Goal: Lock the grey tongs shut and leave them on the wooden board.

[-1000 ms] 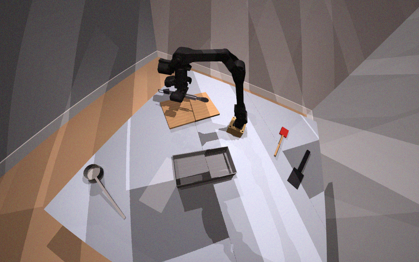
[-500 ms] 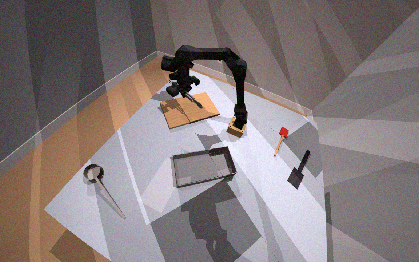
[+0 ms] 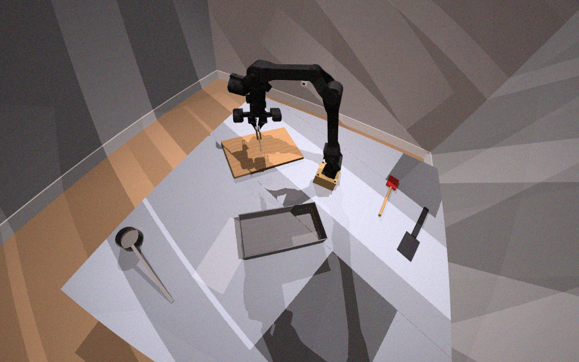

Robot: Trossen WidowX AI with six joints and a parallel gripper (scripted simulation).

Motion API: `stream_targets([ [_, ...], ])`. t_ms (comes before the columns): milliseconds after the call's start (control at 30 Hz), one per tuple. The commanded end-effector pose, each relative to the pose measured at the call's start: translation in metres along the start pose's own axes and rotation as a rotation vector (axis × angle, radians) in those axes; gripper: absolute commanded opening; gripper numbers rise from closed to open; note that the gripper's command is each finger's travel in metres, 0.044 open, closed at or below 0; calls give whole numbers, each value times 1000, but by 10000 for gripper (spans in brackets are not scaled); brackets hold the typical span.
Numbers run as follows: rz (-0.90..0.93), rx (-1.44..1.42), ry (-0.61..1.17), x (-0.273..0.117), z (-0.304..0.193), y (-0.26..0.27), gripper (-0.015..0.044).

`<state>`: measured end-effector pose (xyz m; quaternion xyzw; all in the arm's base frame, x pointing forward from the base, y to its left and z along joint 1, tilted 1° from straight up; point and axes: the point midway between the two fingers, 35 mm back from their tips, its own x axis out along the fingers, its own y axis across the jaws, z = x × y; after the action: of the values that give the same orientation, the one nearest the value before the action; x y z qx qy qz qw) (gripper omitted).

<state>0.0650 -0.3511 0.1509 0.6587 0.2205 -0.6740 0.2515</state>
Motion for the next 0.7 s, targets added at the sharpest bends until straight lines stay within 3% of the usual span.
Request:
stream_targets([
  [0,6,141,0,-1,4,-4,-150],
  [667,4,930,-1,-1,28,-26,-150],
])
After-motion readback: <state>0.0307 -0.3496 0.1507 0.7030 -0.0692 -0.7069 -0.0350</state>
